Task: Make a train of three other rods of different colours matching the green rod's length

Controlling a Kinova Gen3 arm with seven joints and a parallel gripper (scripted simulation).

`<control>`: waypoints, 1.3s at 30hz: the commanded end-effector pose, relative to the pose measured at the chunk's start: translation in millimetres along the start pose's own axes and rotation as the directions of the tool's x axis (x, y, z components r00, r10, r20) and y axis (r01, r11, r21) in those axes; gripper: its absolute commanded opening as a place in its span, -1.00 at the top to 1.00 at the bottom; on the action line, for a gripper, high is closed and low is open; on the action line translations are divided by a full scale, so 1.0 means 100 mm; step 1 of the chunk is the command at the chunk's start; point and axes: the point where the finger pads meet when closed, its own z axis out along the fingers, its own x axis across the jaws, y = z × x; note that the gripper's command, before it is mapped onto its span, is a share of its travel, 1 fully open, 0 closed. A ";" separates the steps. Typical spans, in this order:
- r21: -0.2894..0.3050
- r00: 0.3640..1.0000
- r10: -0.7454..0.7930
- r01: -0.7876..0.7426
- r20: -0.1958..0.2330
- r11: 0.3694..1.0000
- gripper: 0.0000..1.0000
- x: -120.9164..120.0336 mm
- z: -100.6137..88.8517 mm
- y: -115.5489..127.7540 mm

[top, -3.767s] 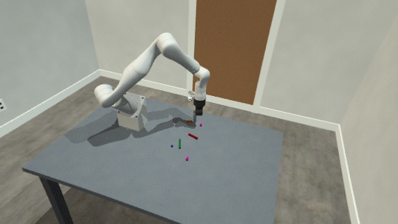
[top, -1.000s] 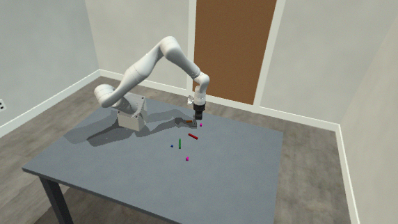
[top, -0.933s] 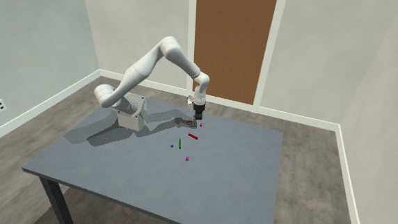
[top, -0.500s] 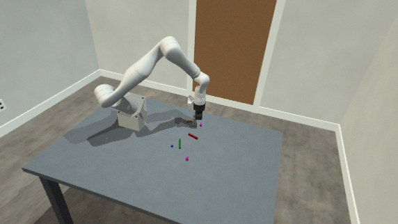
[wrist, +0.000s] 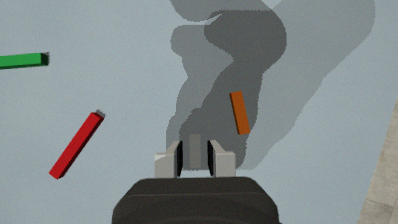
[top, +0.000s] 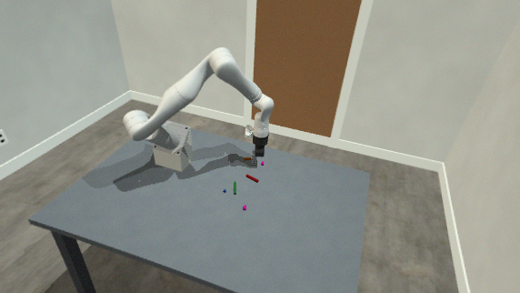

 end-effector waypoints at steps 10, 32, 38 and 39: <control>-0.002 1.000 0.000 0.000 -0.001 1.000 -0.07 0.00 -0.01 0.01; -0.002 1.000 0.000 0.000 -0.001 1.000 -0.07 0.00 0.13 0.01; -0.002 1.000 0.000 0.000 -0.001 1.000 -0.07 0.00 0.15 0.01; -0.002 1.000 0.000 0.000 -0.001 1.000 -0.07 0.00 0.16 0.01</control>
